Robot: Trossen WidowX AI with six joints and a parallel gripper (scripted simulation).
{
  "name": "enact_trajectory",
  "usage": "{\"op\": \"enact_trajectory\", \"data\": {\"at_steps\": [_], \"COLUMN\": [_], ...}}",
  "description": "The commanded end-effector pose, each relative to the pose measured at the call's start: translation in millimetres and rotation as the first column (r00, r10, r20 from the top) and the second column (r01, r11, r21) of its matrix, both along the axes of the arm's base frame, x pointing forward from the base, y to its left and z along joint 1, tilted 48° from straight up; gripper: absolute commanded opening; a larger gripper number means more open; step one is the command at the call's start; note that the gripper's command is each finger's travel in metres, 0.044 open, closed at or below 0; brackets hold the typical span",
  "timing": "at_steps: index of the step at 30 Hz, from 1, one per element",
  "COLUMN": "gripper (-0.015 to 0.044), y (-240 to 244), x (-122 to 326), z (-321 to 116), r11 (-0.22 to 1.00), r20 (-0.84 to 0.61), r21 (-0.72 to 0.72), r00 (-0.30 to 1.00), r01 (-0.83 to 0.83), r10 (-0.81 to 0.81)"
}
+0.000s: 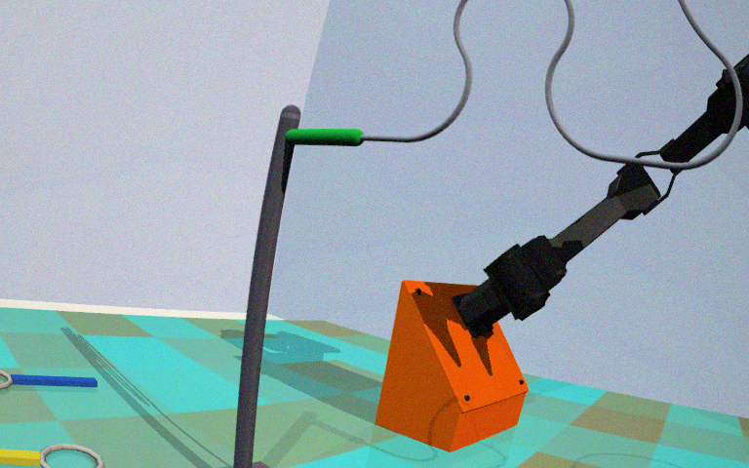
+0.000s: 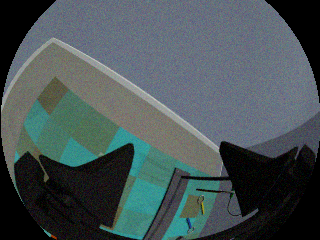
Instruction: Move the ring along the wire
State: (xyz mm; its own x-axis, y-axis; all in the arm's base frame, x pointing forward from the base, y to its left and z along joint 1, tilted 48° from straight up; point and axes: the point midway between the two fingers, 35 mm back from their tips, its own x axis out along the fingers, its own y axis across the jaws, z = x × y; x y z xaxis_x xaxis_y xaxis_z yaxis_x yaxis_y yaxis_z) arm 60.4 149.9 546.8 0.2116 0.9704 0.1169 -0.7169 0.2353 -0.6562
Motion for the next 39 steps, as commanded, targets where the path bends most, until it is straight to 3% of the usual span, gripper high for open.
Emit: {"op": "enact_trajectory", "data": {"at_steps": [1, 9, 18, 25, 32, 39], "gripper": [0.0374, 0.0164, 0.0160, 0.0160, 0.0160, 0.0160], "y": [0.1, 13.1, 49.0, 88.9, 133.9, 177.7], "x": [2.3, 99.9, 200.1, 252.5, 275.7, 265.7], "z": [0.6, 19.5, 15.9, -9.2, -53.4, -113.0], "r11": [1.000, 0.962, 0.819, 0.645, 0.429, 0.185], "r20": [-0.005, -0.230, -0.521, -0.715, -0.856, -0.935], "r21": [0.004, 0.170, 0.322, 0.381, 0.382, 0.335], "r00": [1.000, 0.958, 0.812, 0.653, 0.488, 0.350], "r01": [0.005, 0.213, 0.474, 0.662, 0.819, 0.924], "r10": [-0.005, -0.172, -0.265, -0.248, -0.169, -0.053]}}
